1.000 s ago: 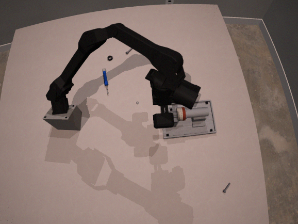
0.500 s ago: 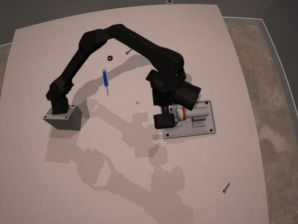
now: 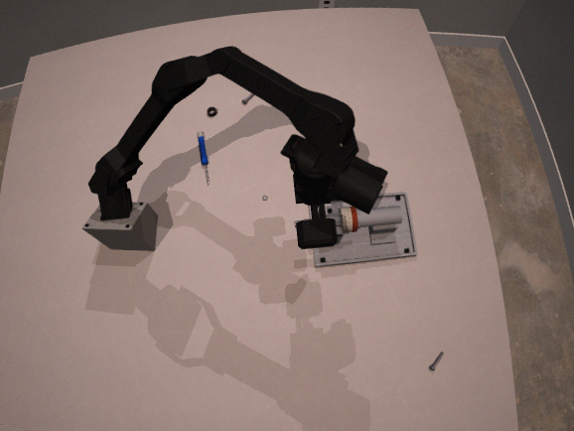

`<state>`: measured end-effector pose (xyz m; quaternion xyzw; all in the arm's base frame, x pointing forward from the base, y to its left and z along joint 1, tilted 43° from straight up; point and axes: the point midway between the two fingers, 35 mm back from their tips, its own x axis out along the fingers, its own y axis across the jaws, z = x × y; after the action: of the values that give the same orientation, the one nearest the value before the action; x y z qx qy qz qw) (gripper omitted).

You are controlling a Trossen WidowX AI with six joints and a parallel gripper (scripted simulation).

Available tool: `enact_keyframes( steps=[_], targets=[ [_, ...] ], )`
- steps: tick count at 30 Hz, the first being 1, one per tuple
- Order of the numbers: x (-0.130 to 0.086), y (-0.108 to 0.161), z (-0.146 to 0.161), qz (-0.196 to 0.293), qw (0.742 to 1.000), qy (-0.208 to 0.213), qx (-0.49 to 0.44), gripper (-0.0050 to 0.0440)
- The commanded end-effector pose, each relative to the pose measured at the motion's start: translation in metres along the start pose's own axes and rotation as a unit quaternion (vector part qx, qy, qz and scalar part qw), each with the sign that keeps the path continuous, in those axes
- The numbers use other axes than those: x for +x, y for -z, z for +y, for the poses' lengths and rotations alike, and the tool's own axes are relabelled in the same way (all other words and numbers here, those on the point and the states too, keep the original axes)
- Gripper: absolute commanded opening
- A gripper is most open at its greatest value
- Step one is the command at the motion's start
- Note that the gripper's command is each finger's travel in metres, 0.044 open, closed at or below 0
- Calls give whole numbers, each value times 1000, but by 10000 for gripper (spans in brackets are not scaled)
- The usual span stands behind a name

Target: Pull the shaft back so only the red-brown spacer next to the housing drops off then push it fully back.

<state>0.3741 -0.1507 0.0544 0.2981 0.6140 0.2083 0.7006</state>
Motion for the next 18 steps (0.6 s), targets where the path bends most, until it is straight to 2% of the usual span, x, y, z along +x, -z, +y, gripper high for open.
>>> enact_keyframes(
  steps=[1, 9, 12, 14, 18],
  targets=[
    [1, 0, 0, 0, 1000, -3, 0, 440],
    [2, 0, -1, -2, 1000, -2, -9, 440],
    [15, -5, -13, -34, 989, 17, -140, 440],
    [15, -5, -13, -34, 989, 17, -140, 440],
    [33, -3, -23, -64, 946, 45, -314, 440]
  ],
)
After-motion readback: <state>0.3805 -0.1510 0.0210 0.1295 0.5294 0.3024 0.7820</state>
